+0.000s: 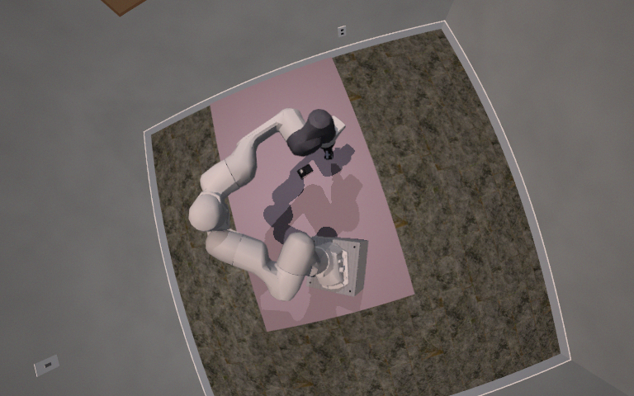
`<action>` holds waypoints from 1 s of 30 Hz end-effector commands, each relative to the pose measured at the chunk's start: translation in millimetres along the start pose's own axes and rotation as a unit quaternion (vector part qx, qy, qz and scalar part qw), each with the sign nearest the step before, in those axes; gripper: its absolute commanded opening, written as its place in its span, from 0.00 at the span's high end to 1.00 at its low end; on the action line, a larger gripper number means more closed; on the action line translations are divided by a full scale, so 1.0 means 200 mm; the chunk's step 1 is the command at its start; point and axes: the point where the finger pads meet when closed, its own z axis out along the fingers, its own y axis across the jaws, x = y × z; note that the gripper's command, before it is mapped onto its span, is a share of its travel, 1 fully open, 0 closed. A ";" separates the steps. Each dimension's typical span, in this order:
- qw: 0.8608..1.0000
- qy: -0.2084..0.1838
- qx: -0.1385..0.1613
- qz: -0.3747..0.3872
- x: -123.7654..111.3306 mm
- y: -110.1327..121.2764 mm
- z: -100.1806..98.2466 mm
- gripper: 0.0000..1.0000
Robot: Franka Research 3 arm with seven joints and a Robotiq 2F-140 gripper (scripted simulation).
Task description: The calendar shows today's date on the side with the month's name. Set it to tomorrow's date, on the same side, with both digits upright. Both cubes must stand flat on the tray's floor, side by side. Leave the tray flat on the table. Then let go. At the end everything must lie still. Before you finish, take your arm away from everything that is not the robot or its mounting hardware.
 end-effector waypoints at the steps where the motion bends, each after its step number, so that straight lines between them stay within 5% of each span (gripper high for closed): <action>1: 1.000 0.001 0.002 0.008 0.00 -0.01 0.04 0.84; 19: 1.000 0.001 0.002 0.008 0.00 -0.02 0.39 0.84; 30: 1.000 0.001 0.002 0.008 0.01 -0.02 0.44 0.84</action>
